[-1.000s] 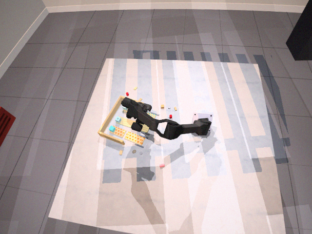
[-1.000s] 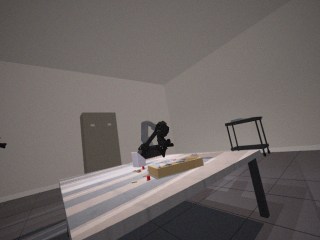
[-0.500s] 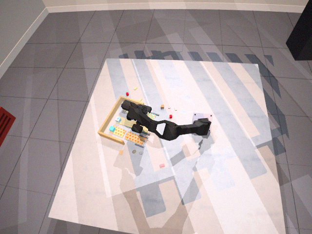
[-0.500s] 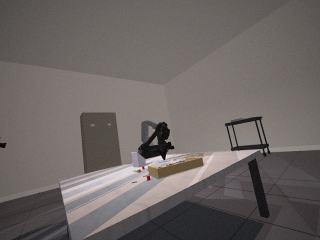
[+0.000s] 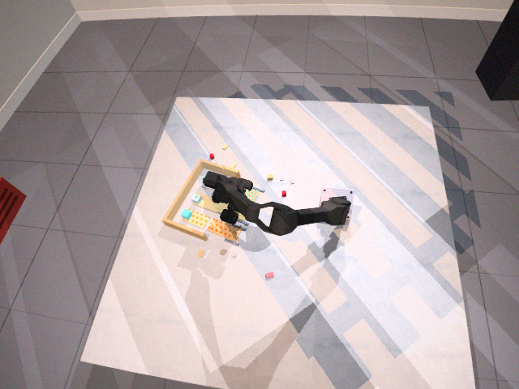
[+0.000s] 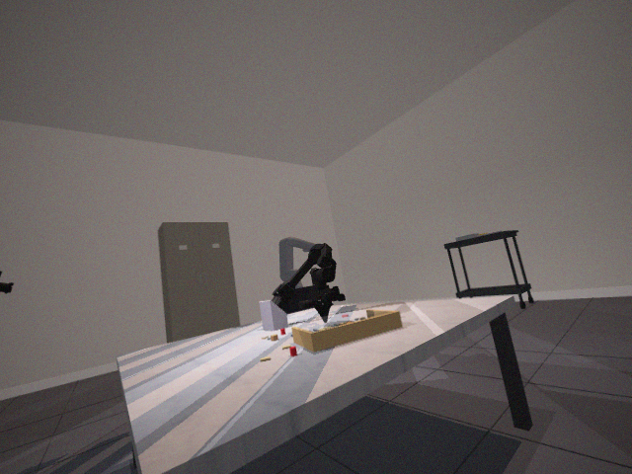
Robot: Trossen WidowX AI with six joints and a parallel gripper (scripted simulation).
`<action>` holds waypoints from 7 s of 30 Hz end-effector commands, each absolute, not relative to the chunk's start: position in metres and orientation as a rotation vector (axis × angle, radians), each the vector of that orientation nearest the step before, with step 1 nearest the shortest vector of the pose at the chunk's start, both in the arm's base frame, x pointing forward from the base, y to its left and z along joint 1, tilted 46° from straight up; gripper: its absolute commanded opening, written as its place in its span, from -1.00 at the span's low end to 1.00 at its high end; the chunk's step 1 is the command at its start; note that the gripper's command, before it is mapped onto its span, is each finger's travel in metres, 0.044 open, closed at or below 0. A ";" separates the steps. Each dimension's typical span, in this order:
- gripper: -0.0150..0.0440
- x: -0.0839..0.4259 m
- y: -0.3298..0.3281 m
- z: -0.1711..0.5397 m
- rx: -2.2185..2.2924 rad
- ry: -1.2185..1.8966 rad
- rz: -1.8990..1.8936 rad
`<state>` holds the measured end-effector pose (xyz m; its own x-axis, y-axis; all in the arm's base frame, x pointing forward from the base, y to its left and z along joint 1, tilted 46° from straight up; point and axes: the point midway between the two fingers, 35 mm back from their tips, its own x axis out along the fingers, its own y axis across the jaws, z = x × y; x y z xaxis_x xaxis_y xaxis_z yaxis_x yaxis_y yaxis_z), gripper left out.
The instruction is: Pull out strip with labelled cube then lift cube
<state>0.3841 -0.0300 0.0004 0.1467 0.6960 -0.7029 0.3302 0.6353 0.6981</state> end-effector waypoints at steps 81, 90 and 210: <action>-0.49 0.353 0.000 -0.014 0.928 1.454 0.325; -0.49 0.341 0.005 -0.012 0.929 1.455 0.325; 0.67 0.268 0.002 0.033 0.990 1.480 0.269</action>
